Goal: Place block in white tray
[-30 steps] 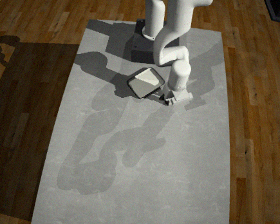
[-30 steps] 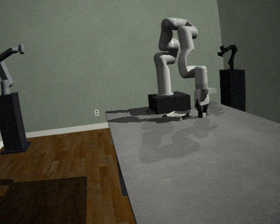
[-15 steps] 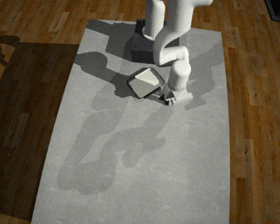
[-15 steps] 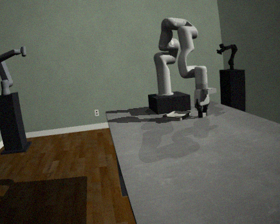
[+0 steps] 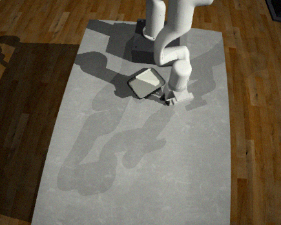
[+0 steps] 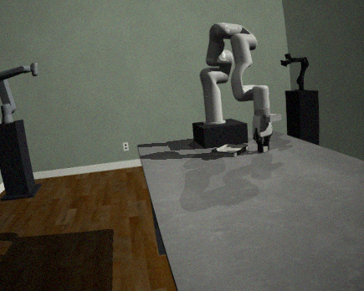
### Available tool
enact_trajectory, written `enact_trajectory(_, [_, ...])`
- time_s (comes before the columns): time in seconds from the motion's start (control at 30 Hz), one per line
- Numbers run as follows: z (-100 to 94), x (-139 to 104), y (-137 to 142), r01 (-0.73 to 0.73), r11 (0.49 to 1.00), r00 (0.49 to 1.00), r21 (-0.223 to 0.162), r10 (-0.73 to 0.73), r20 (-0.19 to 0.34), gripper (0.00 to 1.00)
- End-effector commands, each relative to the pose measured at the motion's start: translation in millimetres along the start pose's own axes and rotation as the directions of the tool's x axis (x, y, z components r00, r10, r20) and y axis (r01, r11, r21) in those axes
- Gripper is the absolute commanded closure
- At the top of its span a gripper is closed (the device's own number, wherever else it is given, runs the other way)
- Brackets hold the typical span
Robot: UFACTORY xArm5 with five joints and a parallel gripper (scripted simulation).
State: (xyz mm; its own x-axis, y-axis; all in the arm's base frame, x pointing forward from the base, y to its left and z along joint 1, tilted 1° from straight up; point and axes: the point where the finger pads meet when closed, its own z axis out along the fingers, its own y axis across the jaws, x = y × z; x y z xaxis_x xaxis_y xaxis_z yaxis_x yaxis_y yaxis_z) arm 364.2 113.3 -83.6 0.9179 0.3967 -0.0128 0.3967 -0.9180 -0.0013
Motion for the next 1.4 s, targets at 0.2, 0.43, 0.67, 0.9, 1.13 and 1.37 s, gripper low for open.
enact_trajectory(0.2, [-15.5,1.2,0.1,0.0,1.0,1.0,0.0,0.0,-0.003,1.0])
enact_trajectory(0.43, [-30.3,1.2,0.1,0.0,1.0,1.0,0.0,0.0,-0.003,1.0])
enact_trajectory(0.67, [-42.1,1.2,0.2,0.0,1.0,1.0,0.0,0.0,-0.003,1.0])
enact_trajectory(0.9, [-47.1,1.1,0.1,0.0,1.0,1.0,0.0,0.0,-0.003,1.0])
enact_trajectory(1.13, [-47.1,1.1,0.1,0.0,1.0,1.0,0.0,0.0,-0.003,1.0])
enact_trajectory(1.37, [-47.1,1.1,0.1,0.0,1.0,1.0,0.0,0.0,-0.003,1.0])
